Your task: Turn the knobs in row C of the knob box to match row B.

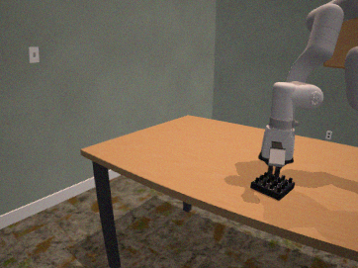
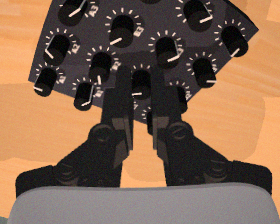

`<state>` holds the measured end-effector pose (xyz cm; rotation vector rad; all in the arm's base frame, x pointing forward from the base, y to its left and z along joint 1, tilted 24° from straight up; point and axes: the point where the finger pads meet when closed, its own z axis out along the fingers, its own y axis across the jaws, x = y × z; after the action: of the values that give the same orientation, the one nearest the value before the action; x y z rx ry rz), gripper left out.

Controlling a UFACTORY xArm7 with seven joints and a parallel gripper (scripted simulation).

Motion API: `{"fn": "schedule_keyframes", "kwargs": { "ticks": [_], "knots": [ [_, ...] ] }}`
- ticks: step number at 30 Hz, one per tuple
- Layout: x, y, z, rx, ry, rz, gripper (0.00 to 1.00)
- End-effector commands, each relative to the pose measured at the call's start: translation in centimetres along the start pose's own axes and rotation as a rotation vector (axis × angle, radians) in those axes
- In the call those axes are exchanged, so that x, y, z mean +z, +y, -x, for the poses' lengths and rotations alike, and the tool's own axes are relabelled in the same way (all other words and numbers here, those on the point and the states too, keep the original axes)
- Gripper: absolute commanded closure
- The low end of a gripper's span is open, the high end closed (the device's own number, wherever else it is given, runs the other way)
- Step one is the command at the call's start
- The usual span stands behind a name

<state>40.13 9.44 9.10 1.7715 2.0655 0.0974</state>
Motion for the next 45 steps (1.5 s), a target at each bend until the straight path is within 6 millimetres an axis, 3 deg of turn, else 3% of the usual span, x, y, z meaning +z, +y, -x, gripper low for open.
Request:
{"fn": "schedule_keyframes", "kwargs": {
  "ticks": [1,16,33,45],
  "knots": [
    [-0.06,0.10,-0.03,-0.068,0.005,0.001,0.92],
    [-0.06,0.10,-0.03,-0.470,0.004,0.002,0.92],
    [-0.06,0.10,-0.03,-0.804,0.004,0.003,0.92],
    [-0.06,0.10,-0.03,-0.948,0.004,0.003,0.92]
  ]
}}
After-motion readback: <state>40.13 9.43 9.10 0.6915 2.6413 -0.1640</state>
